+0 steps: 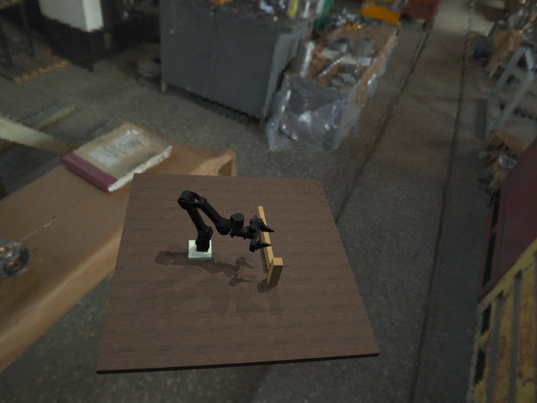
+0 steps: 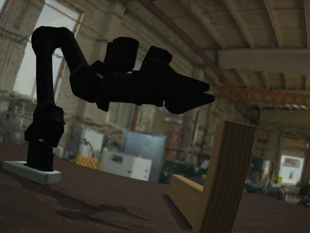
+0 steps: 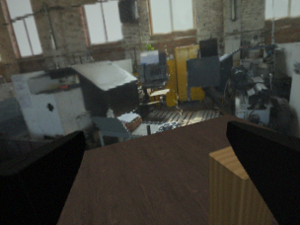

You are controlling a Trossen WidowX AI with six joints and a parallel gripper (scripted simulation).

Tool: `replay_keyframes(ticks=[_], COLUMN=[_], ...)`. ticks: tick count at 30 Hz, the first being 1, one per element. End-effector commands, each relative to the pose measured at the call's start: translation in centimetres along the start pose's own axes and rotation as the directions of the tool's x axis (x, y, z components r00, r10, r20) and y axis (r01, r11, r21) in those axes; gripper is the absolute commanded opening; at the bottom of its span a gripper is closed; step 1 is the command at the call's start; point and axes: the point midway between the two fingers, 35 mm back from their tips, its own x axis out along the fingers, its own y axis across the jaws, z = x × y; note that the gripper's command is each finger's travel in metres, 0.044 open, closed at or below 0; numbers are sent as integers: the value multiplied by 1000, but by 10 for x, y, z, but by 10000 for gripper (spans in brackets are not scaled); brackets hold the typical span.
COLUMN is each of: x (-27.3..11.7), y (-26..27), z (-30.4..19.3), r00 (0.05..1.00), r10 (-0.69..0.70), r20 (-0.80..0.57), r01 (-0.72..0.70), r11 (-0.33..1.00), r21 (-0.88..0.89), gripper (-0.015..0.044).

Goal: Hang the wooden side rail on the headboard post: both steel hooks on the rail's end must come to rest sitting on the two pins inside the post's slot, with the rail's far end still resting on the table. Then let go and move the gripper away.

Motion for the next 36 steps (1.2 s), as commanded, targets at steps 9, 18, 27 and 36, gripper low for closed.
replay_keyframes(ticks=[9,18,27,36], x=[-57,-57,-57,-39], y=[-50,-50,-50,-49], z=[-113,-113,-113,-116], r00=[939,939,939,891], r10=[-180,-180,-180,-236], r20=[-293,-293,-293,-387], r01=[153,153,153,237], r11=[982,982,982,971], r21=[-113,-113,-113,-46], gripper=[440,440,440,440])
